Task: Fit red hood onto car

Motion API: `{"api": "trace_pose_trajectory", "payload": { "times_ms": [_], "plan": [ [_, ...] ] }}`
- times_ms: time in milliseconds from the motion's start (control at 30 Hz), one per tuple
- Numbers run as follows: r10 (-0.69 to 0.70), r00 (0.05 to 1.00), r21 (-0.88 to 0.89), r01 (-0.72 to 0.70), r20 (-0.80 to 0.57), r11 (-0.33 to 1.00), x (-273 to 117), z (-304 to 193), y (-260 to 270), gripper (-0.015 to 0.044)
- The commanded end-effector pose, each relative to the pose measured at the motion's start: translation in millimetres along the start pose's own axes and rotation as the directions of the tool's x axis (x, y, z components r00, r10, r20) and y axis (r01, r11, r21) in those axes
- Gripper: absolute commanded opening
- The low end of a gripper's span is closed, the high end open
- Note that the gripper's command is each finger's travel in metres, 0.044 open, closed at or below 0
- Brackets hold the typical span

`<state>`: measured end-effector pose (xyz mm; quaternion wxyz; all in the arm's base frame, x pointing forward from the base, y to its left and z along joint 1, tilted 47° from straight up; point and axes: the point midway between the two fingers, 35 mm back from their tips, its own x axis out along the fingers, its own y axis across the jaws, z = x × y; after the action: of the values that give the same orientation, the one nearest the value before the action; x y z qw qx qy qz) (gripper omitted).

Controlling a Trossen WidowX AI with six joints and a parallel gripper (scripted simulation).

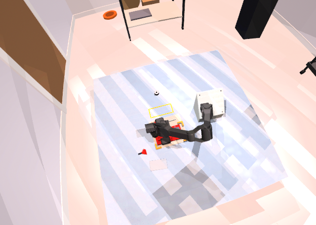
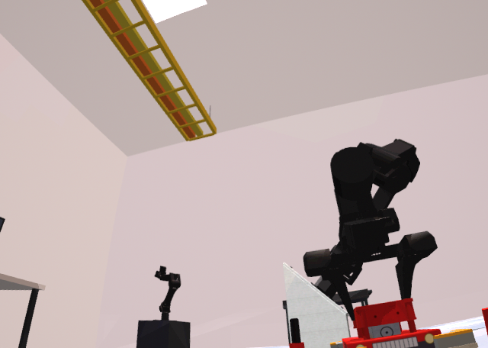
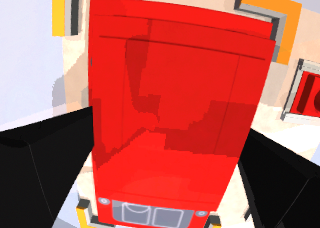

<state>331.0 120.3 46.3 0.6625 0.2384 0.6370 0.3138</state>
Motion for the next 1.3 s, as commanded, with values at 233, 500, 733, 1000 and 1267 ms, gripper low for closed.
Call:
{"api": "trace_pose_trajectory", "payload": {
  "times_ms": [233, 500, 733, 1000, 1267],
  "plan": [
    [0.003, 1.000, 0.004, -0.003, 0.000, 1.000, 2.6, -0.2, 0.2, 0.0000],
    [0.003, 1.000, 0.004, -0.003, 0.000, 1.000, -0.4, -0.2, 0.2, 0.0000],
    [0.003, 1.000, 0.003, -0.003, -0.001, 1.000, -3.1, -0.1, 0.1, 0.0000],
    [0.004, 1.000, 0.004, -0.004, 0.001, 1.000, -3.3, -0.3, 0.1, 0.0000],
    [0.008, 1.000, 0.005, -0.008, 0.003, 1.000, -2.1, -0.1, 0.0, 0.0000]
  ]
}}
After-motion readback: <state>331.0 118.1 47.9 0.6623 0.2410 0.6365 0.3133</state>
